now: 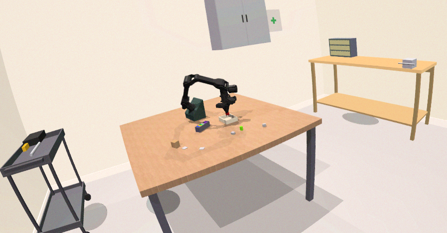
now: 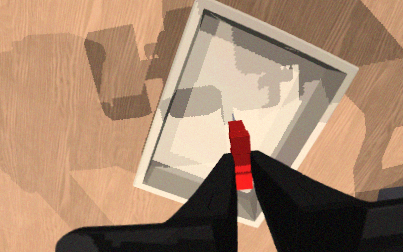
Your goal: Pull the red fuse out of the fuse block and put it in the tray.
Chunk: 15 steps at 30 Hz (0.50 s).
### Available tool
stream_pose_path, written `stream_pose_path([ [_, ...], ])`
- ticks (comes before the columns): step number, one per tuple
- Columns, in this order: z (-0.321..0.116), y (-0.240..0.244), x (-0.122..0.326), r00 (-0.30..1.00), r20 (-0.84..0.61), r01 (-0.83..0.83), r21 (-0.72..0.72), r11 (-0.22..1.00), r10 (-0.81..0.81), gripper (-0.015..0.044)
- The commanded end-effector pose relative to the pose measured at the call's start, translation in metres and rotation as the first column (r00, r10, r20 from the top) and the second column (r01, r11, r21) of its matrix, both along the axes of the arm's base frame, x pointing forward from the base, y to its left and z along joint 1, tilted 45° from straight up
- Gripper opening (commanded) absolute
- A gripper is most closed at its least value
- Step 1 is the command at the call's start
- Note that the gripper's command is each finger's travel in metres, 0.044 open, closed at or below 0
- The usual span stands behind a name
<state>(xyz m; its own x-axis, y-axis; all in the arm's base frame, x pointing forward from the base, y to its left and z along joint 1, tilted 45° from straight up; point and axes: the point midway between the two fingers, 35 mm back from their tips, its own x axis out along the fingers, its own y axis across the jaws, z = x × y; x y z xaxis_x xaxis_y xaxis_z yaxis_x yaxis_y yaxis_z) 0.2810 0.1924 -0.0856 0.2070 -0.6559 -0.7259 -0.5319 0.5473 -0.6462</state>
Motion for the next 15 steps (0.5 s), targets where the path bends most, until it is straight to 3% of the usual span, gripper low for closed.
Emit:
stream_pose_path([
  [1,-0.0051,-0.0049,0.0012,1.0,0.0,-0.006,-0.006,1.0,0.006,0.0],
  [3,-0.0058,-0.0056,0.0014,1.0,0.0,-0.006,-0.006,1.0,0.006,0.0],
  [15,-0.003,-0.0031,0.0007,1.0,-0.001,0.001,-0.001,1.0,-0.001,0.0315],
])
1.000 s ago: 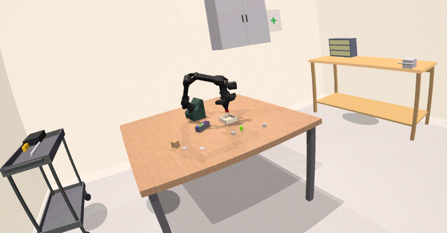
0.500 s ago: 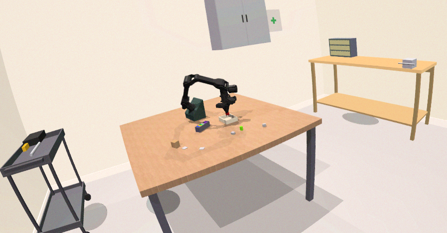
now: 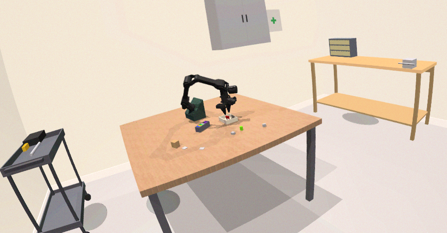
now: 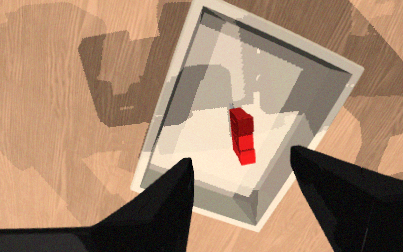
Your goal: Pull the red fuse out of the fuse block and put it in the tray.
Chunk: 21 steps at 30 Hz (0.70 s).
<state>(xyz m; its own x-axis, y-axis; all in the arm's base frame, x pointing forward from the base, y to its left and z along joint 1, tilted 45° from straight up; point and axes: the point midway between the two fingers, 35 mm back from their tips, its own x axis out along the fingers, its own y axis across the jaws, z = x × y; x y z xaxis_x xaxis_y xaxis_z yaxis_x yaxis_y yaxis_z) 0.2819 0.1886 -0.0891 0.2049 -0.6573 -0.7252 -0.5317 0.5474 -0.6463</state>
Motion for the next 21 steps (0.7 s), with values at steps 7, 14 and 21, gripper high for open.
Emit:
stream_pose_path([
  [7,0.026,0.025,-0.008,1.0,0.0,-0.008,-0.004,1.0,0.008,0.033],
  [14,0.026,0.025,-0.008,1.0,0.0,-0.008,-0.004,1.0,0.008,0.033],
  [21,0.024,0.023,-0.008,1.0,-0.002,-0.012,-0.011,1.0,0.012,0.033],
])
